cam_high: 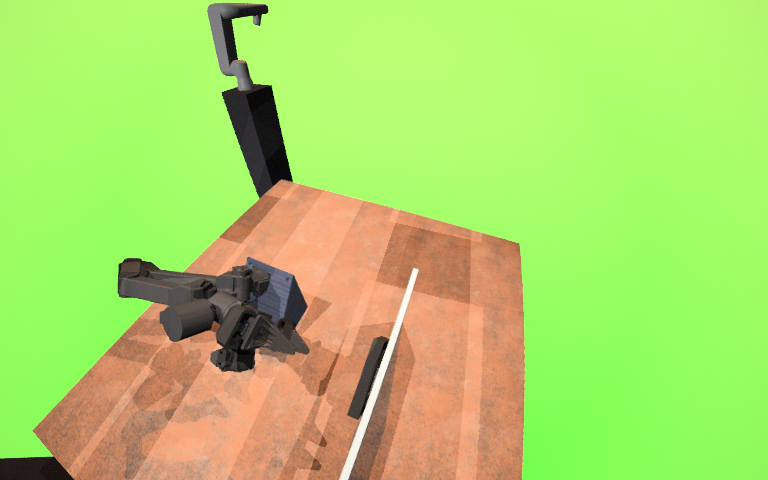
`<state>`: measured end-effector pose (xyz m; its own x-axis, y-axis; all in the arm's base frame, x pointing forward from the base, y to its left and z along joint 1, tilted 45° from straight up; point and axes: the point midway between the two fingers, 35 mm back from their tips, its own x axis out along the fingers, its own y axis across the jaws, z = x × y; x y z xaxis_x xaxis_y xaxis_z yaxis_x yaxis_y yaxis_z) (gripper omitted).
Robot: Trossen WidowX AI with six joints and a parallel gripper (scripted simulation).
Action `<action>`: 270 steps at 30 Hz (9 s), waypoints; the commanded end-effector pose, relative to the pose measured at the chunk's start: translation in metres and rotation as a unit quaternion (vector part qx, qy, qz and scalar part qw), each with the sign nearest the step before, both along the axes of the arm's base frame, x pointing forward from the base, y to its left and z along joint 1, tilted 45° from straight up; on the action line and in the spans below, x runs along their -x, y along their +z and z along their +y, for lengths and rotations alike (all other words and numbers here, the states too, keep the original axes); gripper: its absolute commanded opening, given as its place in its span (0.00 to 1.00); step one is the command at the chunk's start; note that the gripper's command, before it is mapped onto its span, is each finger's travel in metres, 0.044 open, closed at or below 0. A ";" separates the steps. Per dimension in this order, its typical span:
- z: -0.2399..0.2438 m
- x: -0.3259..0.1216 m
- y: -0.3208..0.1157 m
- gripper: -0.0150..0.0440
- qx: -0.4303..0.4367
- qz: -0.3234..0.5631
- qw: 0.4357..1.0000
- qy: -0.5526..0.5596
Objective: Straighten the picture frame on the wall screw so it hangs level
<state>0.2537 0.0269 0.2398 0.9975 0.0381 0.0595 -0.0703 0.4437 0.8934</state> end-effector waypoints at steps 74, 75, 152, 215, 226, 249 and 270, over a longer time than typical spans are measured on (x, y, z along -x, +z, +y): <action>0.010 0.006 -0.024 0.69 -0.047 0.030 0.998 0.012; 0.010 0.006 -0.024 0.69 -0.047 0.030 0.998 0.012; -0.073 -0.074 -0.105 0.69 -0.044 0.028 0.999 0.012; -0.071 -0.114 -0.105 0.69 -0.044 0.026 0.999 0.012; -0.071 -0.114 -0.106 0.69 -0.044 0.026 0.999 0.012; -0.071 -0.114 -0.106 0.25 -0.044 0.026 0.999 0.012; -0.069 -0.114 -0.100 0.25 -0.044 0.026 0.999 0.012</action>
